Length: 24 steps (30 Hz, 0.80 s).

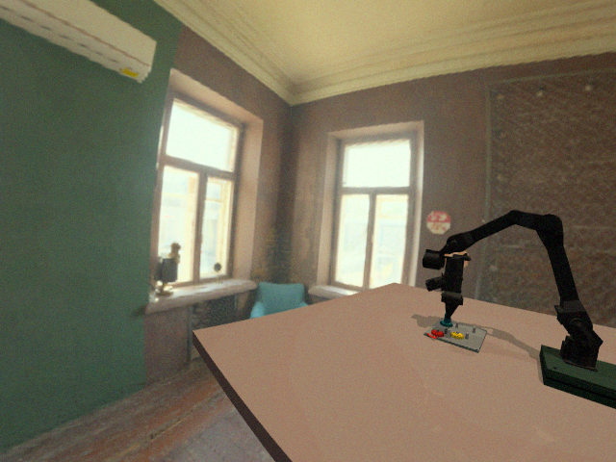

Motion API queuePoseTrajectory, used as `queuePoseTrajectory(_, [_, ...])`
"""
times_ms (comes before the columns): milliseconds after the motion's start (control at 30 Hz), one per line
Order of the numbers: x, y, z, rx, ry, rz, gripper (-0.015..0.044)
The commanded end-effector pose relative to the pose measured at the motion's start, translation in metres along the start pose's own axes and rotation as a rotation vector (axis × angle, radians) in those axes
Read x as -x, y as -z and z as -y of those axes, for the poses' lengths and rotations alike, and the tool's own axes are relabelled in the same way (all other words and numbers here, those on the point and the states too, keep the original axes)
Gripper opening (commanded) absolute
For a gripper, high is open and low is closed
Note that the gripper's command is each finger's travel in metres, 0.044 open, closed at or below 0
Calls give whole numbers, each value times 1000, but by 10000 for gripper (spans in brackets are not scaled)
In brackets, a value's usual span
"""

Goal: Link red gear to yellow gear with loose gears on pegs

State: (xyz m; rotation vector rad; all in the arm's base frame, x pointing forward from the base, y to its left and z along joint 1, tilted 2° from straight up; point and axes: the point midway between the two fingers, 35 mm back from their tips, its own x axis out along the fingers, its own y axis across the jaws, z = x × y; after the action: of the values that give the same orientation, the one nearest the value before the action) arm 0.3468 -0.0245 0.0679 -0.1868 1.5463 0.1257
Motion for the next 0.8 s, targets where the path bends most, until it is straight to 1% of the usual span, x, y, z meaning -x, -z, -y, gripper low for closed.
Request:
queuePoseTrajectory(0, [-8,1,0,-64,2,-8,0])
queuePoseTrajectory(400, [-26,2,0,-362,4,-8,0])
queuePoseTrajectory(467, [-23,2,0,-397,4,-8,0])
queuePoseTrajectory(600, [-22,1,0,-387,4,-8,0])
queuePoseTrajectory(767, [-23,1,0,-297,3,-8,0])
